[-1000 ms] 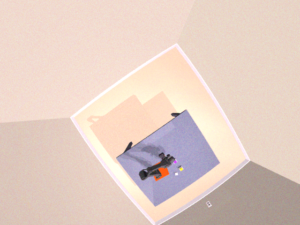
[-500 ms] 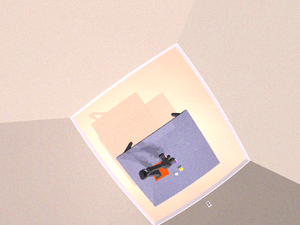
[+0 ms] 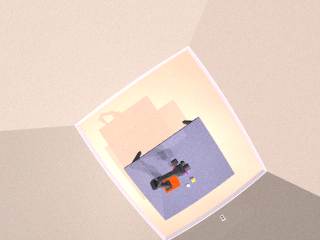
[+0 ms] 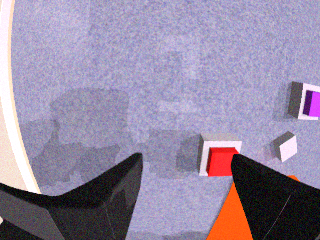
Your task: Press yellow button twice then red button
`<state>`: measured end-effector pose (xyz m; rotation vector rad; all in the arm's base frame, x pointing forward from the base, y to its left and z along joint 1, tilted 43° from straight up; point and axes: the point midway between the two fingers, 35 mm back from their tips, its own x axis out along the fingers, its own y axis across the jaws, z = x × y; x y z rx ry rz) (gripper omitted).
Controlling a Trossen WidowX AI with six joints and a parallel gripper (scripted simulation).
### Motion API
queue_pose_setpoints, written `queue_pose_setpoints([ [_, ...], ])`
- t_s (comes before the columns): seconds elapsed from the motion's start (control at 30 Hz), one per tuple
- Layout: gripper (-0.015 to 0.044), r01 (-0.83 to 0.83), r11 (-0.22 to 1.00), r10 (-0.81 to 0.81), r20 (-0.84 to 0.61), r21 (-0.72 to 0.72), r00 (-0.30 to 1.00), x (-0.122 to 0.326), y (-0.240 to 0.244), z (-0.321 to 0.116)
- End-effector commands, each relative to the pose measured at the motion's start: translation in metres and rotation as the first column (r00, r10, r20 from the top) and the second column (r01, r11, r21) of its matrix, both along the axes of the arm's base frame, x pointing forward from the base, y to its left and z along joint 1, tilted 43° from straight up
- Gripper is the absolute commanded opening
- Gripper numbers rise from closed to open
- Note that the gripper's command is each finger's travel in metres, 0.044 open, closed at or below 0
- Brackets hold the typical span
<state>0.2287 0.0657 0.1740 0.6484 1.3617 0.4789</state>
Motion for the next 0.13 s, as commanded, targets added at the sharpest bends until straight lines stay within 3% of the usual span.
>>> queue_pose_setpoints([
  [0.0, 0.0361, 0.003, 1.000, -0.002, -0.005, 0.004, 1.000, 0.0130, 0.0024, 0.0248],
  [0.1, 0.0400, 0.003, 1.000, -0.002, -0.005, 0.004, 1.000, 0.0136, 0.0026, 0.0262],
])
